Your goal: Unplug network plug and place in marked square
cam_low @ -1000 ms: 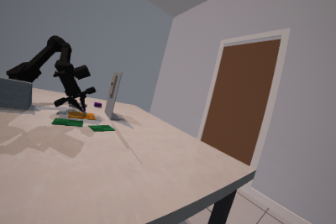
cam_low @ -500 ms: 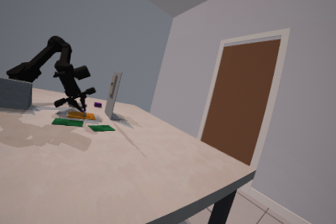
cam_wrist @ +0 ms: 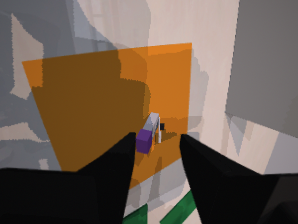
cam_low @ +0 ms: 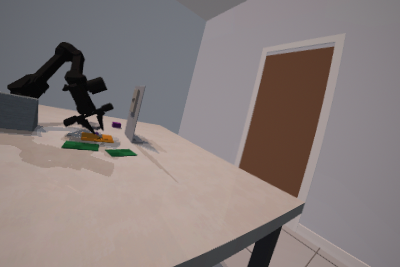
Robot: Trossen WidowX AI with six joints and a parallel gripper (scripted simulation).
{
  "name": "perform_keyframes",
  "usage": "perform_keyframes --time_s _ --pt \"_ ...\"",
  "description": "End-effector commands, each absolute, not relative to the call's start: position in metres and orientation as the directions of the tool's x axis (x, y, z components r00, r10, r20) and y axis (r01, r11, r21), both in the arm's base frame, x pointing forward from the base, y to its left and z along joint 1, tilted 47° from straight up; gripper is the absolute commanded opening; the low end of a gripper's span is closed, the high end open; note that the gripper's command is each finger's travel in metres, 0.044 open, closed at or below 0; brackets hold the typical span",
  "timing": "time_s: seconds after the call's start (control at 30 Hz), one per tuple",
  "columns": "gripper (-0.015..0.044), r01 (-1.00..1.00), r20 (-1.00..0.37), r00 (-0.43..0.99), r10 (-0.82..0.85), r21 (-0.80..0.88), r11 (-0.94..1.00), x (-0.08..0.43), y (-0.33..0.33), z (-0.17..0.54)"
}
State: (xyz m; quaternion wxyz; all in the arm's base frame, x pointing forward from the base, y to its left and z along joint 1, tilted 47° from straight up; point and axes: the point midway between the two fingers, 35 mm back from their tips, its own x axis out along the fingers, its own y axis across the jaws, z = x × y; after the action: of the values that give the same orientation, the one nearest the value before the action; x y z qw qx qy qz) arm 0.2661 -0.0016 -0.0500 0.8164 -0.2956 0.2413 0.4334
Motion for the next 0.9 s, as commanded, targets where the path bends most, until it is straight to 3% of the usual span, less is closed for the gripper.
perform_keyframes --time_s 0.0,0.87 --pt "0.0156 -0.849 -0.646 0.511 0.567 -0.279 0.448 0.265 -0.005 -0.046" --pt "0.0156 -0.85 -0.652 0.51 0.562 -0.277 0.449 0.258 -0.025 -0.029"
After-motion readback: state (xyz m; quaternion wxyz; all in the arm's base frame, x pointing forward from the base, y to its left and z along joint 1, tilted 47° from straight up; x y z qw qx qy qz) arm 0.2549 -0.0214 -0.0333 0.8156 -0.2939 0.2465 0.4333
